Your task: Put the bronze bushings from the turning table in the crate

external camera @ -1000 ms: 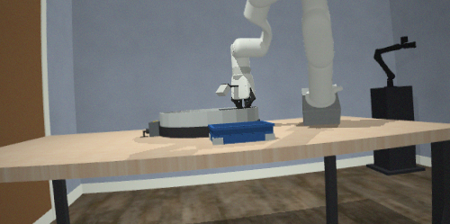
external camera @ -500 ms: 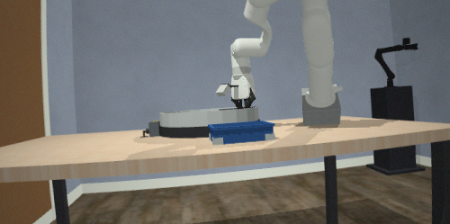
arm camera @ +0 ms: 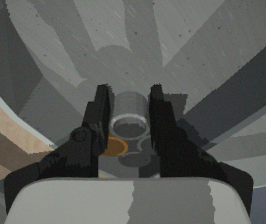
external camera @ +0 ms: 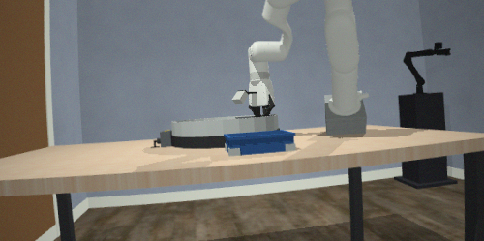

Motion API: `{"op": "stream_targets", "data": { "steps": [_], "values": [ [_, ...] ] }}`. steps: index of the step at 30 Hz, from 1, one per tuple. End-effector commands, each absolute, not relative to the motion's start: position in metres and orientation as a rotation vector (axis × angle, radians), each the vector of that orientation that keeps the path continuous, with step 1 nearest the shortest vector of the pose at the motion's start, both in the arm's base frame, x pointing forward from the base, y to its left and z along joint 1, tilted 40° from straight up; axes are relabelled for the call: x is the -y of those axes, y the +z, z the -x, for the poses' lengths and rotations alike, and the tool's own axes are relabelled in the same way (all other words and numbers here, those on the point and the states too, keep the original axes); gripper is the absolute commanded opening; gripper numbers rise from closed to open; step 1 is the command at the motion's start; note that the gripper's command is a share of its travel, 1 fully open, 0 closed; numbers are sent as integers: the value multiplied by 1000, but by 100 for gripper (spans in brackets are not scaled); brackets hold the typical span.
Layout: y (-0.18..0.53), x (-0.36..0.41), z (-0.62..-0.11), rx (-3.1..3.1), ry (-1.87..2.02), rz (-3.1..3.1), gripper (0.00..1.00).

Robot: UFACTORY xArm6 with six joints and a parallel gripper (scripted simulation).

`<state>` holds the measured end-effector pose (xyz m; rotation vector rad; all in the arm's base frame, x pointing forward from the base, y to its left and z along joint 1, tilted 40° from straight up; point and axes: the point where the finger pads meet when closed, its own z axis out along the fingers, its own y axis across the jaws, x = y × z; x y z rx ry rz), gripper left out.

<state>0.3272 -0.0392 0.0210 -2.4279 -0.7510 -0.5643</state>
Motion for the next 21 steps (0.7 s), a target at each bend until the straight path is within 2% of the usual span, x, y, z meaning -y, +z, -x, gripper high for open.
{"op": "stream_targets", "data": {
  "steps": [1,21],
  "values": [
    [22,40,-328,751,-567,2429,0],
    [65,73,-315,751,-567,2429,0]
  ]
}}
